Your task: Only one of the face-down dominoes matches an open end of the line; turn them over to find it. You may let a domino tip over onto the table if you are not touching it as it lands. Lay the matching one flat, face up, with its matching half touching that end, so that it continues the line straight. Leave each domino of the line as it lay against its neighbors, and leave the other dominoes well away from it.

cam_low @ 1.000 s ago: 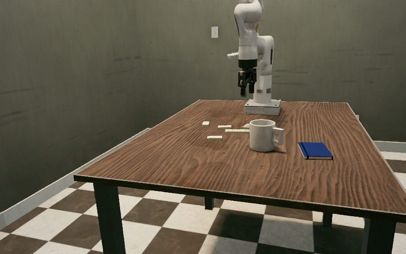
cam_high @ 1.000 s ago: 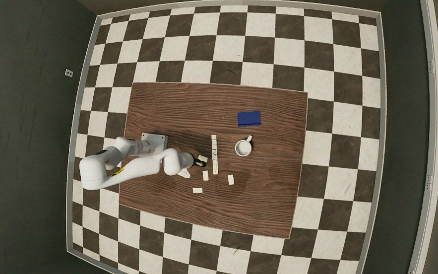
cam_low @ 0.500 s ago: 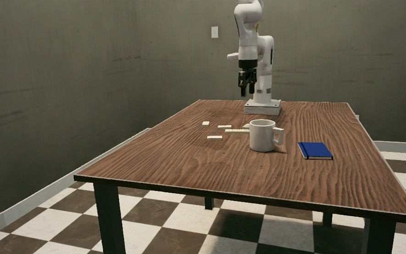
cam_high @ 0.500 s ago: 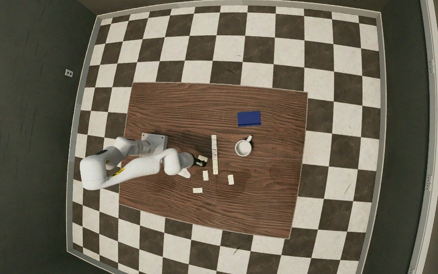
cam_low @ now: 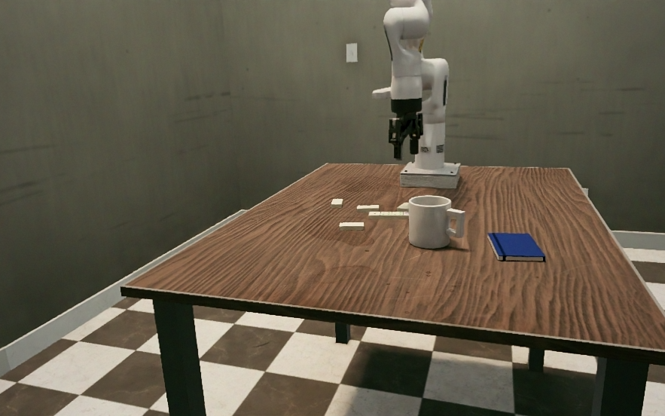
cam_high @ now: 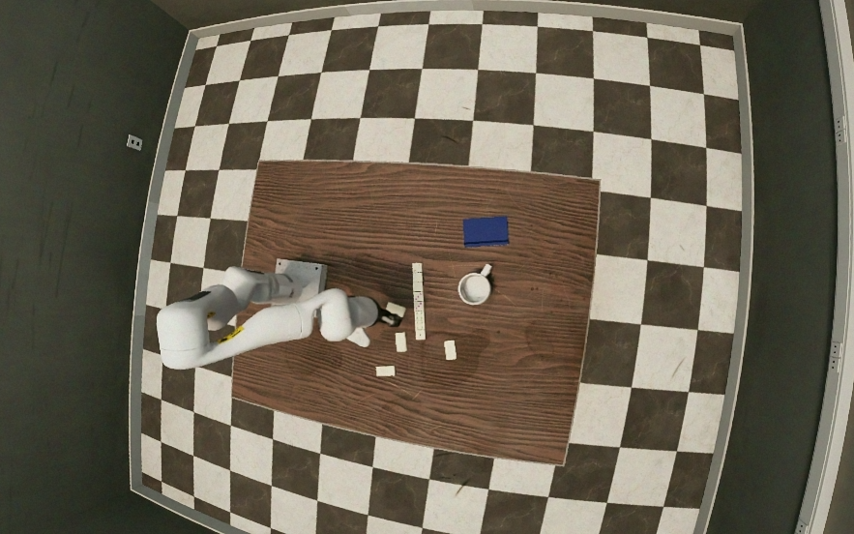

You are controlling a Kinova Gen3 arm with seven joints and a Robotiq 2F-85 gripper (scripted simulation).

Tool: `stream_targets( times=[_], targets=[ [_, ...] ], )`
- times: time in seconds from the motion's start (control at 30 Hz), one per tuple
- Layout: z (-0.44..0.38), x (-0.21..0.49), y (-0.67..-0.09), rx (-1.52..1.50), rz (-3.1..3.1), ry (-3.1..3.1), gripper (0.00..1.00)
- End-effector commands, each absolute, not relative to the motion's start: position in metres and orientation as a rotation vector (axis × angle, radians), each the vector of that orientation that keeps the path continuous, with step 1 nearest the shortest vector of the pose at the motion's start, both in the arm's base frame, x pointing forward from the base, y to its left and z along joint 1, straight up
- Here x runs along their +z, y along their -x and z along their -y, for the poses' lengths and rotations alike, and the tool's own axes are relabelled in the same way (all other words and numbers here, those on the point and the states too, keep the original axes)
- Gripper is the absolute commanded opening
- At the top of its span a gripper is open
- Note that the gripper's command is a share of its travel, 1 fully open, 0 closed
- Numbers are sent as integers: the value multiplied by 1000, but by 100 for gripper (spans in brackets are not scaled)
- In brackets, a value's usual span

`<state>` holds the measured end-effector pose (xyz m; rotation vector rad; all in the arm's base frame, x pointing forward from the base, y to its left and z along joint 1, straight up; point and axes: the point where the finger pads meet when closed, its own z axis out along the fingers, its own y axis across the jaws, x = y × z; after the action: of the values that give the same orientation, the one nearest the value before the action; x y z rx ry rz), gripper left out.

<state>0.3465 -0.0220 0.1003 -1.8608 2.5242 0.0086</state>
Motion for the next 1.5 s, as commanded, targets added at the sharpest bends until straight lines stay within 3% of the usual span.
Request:
stream_targets(
  times=[0.0,0.8,1.47],
  targets=[
    [22,99,-346,10,-2572,1794,100],
    [17,77,-335,33,-3094,573,100],
    [20,67,-333,9,-3128,-257,100]
  ],
)
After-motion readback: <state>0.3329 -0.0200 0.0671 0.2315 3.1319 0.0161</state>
